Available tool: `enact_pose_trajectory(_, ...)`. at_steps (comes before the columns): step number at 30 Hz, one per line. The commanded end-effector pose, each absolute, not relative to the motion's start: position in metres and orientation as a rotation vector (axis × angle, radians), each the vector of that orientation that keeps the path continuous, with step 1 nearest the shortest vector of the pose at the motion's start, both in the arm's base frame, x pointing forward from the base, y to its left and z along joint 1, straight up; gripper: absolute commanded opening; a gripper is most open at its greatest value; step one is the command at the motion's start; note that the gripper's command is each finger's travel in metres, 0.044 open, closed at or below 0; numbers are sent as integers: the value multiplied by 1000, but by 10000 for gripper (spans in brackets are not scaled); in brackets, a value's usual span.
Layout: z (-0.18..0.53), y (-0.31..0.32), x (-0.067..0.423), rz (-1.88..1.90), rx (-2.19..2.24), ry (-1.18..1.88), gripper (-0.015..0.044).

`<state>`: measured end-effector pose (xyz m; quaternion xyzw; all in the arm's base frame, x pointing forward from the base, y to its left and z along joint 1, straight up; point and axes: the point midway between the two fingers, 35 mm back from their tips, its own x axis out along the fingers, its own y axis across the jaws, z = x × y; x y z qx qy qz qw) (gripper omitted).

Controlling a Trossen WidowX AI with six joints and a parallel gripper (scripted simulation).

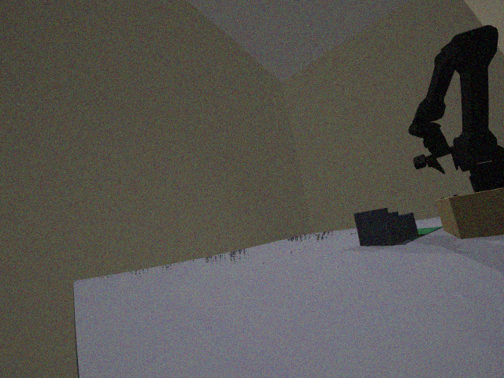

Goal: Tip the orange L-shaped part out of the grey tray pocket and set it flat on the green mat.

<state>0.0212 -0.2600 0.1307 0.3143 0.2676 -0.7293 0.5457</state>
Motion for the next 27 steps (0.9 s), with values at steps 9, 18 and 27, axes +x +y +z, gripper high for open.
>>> enact_pose_trajectory(9, 122, -207, 178, -1153, 692, 918, 180)
enact_pose_trajectory(18, 113, -103, 267, -762, 597, 1150, 180)
enact_pose_trajectory(27, 104, 33, 300, -447, 437, 1394, 180)
